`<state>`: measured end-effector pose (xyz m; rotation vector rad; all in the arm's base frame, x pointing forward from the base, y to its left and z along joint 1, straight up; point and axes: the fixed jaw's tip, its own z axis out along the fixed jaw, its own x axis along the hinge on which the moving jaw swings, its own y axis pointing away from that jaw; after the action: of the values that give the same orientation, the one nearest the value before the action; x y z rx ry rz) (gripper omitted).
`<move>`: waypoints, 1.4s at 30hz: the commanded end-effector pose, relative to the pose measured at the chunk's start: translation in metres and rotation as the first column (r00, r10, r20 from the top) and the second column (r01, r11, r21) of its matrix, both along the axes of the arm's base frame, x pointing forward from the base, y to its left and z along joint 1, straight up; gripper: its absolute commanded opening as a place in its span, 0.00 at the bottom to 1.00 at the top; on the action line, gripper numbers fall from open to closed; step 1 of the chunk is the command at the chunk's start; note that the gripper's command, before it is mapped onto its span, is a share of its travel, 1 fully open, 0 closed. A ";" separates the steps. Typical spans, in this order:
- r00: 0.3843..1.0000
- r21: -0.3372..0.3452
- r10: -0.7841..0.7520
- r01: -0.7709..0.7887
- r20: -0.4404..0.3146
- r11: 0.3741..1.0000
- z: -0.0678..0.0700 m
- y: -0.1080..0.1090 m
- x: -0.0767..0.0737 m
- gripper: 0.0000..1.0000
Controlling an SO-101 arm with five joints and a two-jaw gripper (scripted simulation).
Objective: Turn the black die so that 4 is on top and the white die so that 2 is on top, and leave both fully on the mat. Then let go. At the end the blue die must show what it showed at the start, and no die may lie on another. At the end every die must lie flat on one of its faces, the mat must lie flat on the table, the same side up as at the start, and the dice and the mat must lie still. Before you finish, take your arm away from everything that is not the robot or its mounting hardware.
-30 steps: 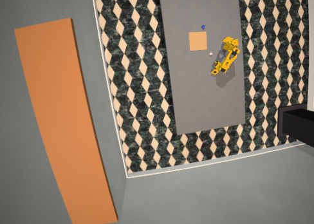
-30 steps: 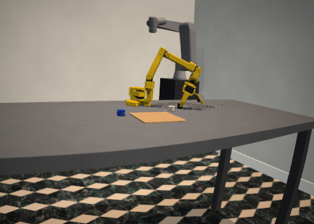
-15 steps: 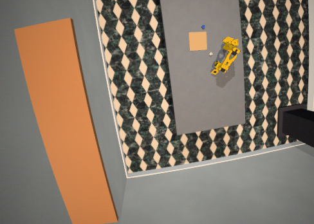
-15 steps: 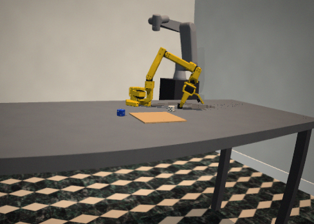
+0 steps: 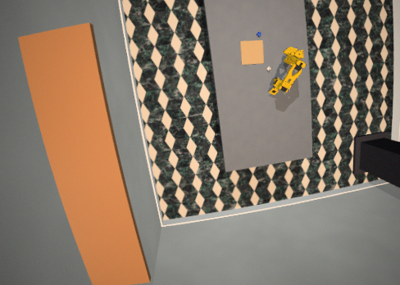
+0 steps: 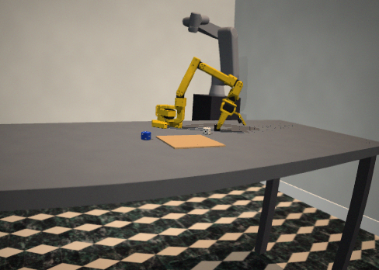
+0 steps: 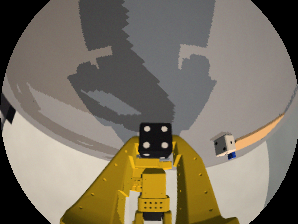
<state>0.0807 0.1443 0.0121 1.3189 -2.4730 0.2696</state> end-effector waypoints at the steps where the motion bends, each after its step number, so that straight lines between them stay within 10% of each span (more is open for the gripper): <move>1: 1.000 0.036 -0.001 0.000 0.018 0.999 0.004 0.002 0.003 0.00; 22: 0.979 0.322 -0.034 -0.032 0.199 0.946 0.052 0.003 0.000 0.00; 42: 0.977 0.339 -0.038 -0.036 0.209 0.940 0.054 0.002 -0.001 0.00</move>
<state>0.0792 0.1423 0.0608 1.4697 -2.7603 0.0151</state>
